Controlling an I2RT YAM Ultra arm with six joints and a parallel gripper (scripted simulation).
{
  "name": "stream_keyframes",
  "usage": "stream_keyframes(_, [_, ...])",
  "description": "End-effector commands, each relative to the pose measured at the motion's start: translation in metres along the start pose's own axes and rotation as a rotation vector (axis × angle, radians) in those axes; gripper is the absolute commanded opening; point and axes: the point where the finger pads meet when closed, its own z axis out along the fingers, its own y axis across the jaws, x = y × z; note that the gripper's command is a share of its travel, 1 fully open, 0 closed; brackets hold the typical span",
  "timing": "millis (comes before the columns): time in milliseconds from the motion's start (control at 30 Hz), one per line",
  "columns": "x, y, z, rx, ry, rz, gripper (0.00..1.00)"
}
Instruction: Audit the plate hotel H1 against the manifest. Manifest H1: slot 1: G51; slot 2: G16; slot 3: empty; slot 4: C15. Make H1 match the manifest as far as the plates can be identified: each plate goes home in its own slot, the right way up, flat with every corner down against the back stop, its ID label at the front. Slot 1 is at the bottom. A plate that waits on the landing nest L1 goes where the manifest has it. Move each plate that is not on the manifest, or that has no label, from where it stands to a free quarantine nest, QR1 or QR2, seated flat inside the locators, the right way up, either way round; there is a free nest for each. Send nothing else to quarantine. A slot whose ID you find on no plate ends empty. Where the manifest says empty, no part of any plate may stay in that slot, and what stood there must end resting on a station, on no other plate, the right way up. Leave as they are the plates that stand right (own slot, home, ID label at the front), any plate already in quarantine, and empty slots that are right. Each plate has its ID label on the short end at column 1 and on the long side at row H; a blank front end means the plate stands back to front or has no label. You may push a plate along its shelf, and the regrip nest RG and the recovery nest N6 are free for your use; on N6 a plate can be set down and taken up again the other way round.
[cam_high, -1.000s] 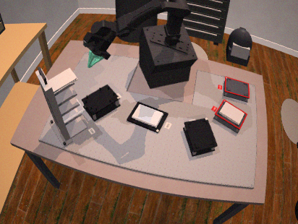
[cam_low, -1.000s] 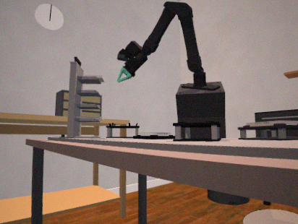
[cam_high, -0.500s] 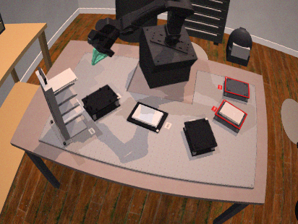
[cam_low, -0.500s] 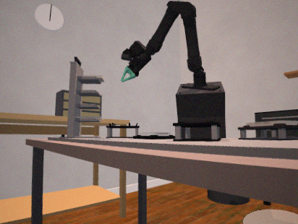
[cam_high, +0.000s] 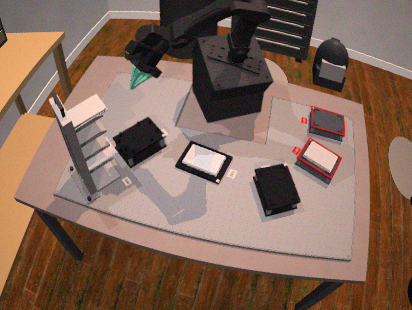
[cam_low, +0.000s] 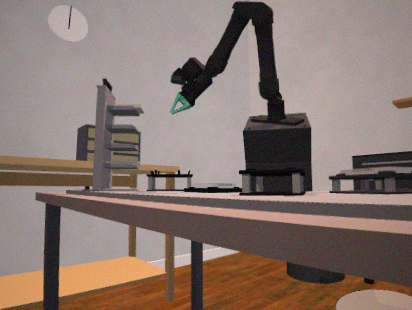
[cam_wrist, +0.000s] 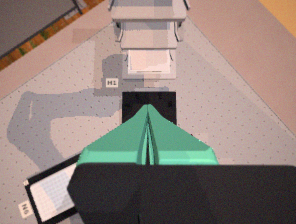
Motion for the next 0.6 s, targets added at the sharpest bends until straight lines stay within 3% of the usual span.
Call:
stream_keyframes(0, [-0.005,-0.001,0.002,0.006,-0.030,-0.016,0.00])
stream_keyframes(567, [0.022,-0.002,0.032,0.006,-0.030,-0.015,0.00])
